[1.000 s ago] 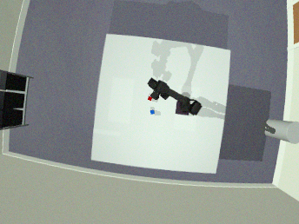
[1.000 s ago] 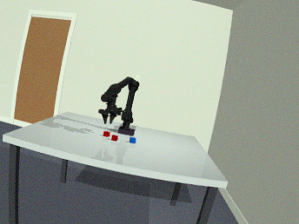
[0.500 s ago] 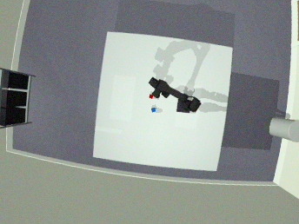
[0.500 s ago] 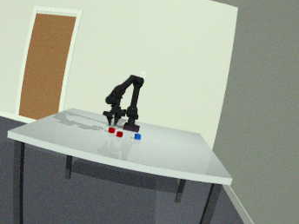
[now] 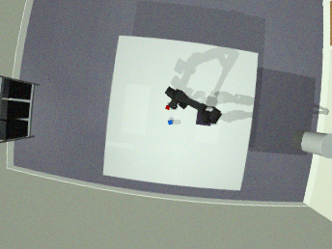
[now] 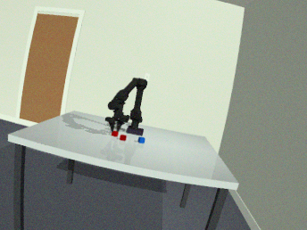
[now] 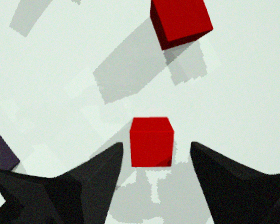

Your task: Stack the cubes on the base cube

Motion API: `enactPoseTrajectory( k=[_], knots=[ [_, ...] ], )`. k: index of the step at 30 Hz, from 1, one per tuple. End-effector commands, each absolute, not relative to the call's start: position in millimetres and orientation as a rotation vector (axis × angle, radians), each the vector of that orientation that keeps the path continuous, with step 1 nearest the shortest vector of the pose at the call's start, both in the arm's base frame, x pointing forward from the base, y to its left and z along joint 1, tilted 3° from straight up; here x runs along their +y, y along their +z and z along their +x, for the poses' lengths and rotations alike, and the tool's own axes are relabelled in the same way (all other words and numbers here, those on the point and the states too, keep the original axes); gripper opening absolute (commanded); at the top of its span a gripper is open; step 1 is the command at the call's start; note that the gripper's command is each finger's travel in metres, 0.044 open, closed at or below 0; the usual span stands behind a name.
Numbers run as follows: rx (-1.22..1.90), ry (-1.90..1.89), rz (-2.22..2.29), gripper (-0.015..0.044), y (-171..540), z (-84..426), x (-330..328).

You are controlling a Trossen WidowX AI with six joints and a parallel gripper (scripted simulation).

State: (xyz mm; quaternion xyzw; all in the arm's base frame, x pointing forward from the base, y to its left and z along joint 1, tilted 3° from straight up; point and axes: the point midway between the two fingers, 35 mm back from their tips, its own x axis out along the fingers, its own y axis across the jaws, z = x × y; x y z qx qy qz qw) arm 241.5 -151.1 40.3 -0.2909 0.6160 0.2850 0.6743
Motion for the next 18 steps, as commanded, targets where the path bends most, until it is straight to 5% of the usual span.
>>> enactPoseTrajectory(
  k=[1, 6, 12, 18],
  knots=[
    [1.399, 0.647, -0.645, 0.0265, 30.7, 238.5, -149.6],
    [1.400, 0.647, -0.645, 0.0265, 25.1, 238.6, -149.2],
    [1.400, 0.647, -0.645, 0.0107, 25.1, 238.6, -149.2],
    [1.399, 0.647, -0.645, 0.0105, 29.5, 239.2, -150.0]
  ],
)
